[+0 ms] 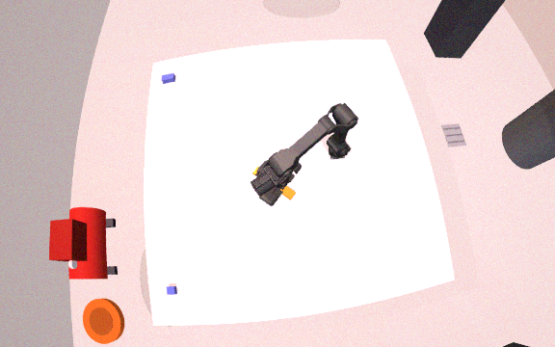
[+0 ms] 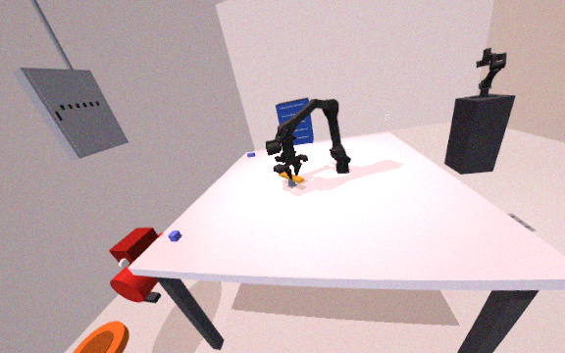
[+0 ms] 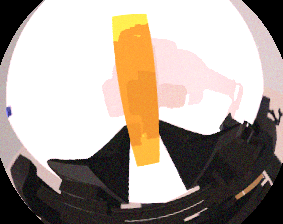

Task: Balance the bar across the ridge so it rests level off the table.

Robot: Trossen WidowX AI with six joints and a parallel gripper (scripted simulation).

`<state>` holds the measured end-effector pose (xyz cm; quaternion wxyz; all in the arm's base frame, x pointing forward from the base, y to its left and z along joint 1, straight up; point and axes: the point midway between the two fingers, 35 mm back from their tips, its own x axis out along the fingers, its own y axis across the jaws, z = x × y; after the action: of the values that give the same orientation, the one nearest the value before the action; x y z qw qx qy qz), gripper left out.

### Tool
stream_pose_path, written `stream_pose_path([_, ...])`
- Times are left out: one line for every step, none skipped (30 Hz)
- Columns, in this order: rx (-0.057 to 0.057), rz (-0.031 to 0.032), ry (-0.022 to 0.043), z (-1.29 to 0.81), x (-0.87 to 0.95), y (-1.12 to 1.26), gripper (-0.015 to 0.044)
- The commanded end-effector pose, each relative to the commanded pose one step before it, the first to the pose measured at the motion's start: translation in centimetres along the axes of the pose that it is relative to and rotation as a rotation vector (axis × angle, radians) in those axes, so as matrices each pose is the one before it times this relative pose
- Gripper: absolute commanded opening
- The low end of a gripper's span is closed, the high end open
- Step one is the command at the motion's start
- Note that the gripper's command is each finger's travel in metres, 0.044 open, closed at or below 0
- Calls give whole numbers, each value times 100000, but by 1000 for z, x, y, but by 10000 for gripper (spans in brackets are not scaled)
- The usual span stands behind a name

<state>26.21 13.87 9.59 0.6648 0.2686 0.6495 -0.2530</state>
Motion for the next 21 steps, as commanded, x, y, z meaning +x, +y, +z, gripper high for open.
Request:
stream_pose_path([416, 71, 216, -43, 161, 0, 0])
stream_pose_path([0, 0, 0, -3, 17, -3, 0])
stream_pose_path([0, 0, 0, 0, 0, 0, 0])
stream_pose_path([0, 0, 0, -2, 8, 0, 0])
stream_pose_path([0, 0, 0, -2, 8, 0, 0])
stream_pose_path([0, 0, 0, -3, 17, 0, 0])
stream_pose_path([0, 0, 0, 0, 0, 0, 0])
stream_pose_path([0, 0, 0, -2, 8, -2, 0])
stream_pose_path([0, 0, 0, -2, 8, -2, 0])
stream_pose_path([0, 0, 0, -3, 17, -3, 0])
stream_pose_path([0, 0, 0, 0, -23, 0, 0])
stream_pose_path([0, 0, 0, 0, -33, 0, 0])
stream_pose_path([0, 0, 0, -1, -48, 0, 0])
stream_pose_path([0, 0, 0, -3, -50, 1, 0])
stream_pose_path([0, 0, 0, -1, -20, 0, 0])
stream_pose_path([0, 0, 0, 0, 0, 0, 0])
stream_pose_path([0, 0, 0, -3, 10, 2, 0])
stream_pose_path([0, 0, 0, 0, 0, 0, 0])
stream_pose_path([0, 0, 0, 0, 0, 0, 0])
stream_pose_path([0, 0, 0, -3, 10, 0, 0])
stream_pose_path([0, 0, 0, 0, 0, 0, 0])
